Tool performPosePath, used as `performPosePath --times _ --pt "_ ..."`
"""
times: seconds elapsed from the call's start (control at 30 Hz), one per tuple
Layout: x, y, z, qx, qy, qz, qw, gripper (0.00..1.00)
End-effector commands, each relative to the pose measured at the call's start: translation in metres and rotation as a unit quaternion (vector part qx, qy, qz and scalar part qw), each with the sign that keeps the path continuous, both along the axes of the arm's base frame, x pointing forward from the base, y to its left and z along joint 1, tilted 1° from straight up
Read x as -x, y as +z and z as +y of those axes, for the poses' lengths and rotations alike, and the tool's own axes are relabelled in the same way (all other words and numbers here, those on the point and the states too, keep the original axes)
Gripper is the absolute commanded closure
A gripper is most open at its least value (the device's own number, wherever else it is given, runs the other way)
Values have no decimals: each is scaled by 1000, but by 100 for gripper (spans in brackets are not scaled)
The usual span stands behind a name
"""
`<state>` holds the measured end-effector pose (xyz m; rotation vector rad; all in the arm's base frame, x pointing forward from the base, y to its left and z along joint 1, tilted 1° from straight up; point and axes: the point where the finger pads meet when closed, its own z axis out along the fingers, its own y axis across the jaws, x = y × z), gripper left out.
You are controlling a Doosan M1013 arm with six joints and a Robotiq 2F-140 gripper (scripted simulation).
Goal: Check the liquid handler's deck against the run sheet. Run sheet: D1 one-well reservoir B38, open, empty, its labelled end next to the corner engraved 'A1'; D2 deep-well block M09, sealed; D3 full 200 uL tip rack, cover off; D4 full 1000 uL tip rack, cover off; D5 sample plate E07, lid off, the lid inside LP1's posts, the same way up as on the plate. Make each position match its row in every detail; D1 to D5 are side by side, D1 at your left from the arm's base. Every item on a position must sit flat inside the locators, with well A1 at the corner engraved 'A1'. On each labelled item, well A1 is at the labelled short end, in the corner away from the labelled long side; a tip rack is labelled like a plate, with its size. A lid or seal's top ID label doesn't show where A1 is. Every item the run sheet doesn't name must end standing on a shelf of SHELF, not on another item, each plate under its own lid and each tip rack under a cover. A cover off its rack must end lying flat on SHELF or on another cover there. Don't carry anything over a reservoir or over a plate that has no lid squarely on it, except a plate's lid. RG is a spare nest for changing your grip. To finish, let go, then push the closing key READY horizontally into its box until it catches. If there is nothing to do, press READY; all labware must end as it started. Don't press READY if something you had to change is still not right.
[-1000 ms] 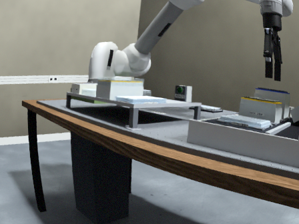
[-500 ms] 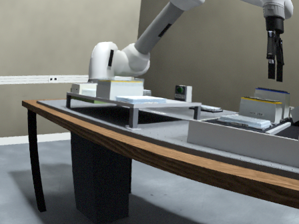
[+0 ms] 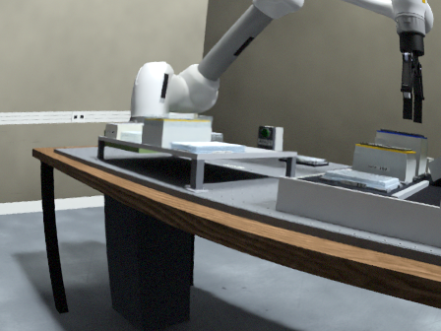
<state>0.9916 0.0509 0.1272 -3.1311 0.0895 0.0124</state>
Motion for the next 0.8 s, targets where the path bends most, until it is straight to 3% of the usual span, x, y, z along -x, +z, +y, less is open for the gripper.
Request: performPosePath --times 0.0,0.77 --pt "-1 2 24 -2 0 1 1000 21" --pt "-2 3 25 -1 1 0 1000 21"
